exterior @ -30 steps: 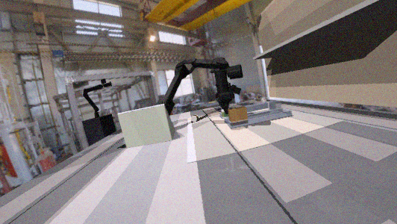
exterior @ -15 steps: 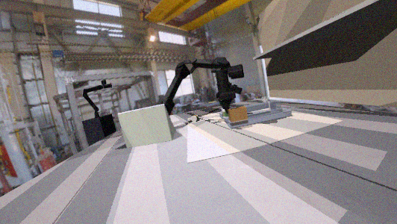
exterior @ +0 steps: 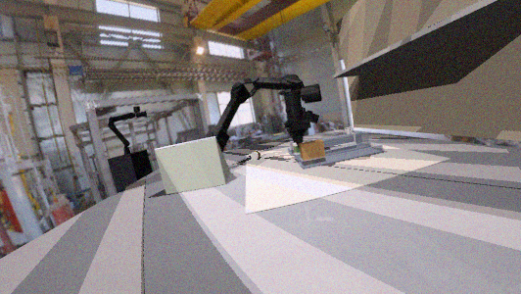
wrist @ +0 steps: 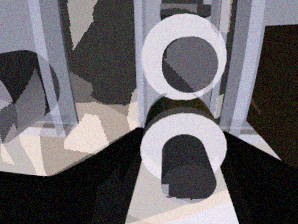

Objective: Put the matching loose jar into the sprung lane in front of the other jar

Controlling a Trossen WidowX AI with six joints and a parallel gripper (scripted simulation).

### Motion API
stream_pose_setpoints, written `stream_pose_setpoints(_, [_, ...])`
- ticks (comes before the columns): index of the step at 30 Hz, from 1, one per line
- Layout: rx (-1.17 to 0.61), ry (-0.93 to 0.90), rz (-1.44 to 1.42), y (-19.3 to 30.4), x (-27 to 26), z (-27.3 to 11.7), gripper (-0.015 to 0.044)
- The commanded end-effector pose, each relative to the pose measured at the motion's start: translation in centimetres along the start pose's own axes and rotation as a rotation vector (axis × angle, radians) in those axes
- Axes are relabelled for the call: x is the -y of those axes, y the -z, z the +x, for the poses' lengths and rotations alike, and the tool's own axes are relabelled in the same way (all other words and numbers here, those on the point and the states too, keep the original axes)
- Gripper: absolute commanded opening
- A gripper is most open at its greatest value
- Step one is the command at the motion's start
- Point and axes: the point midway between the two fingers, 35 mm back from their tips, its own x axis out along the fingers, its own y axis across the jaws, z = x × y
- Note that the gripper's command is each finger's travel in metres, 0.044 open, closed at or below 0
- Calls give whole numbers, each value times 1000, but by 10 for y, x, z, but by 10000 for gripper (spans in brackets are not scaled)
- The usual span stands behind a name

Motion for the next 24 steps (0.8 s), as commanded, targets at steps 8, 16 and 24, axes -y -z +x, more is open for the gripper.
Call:
stream_pose_setpoints(8, [28,-5,-16,-13,-3,-5,0])
stream_pose_setpoints(16, [28,-5,-16,-14,-3,-5,0])
stream_pose_setpoints(24, [28,-5,-16,-14,-3,-5,0])
